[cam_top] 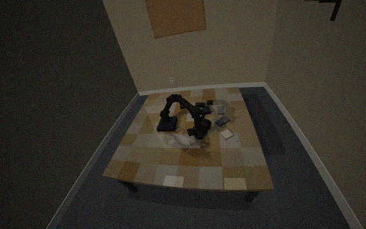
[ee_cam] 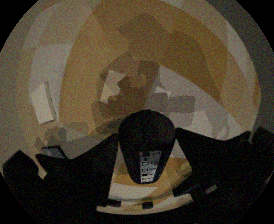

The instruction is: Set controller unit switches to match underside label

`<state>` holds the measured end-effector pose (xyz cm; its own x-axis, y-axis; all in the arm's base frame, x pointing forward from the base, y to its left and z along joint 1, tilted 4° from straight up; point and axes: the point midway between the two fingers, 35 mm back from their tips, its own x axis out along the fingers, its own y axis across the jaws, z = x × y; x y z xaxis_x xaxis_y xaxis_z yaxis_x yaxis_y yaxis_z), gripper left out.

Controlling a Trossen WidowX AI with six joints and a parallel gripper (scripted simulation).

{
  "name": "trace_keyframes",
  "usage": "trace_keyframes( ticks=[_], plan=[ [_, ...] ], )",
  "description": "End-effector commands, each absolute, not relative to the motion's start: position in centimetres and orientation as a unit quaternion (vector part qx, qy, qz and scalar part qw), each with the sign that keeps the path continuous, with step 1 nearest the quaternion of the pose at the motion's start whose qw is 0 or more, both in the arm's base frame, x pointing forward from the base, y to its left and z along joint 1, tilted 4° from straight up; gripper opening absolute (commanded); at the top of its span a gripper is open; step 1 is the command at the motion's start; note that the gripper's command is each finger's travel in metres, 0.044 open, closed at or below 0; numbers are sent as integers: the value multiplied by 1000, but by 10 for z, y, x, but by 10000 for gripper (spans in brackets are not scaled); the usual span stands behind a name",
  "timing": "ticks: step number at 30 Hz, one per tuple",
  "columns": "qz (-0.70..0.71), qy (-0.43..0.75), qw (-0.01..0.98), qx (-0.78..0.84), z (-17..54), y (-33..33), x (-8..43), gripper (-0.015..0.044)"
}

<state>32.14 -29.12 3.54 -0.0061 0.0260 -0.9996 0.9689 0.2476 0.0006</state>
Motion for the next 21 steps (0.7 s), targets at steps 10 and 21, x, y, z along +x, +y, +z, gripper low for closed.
trace_keyframes(
  ticks=[10,21],
  plan=[
    [-428,565,550,442,47,-286,320,336],
    [-428,565,550,442,55,-281,319,336]
  ],
)
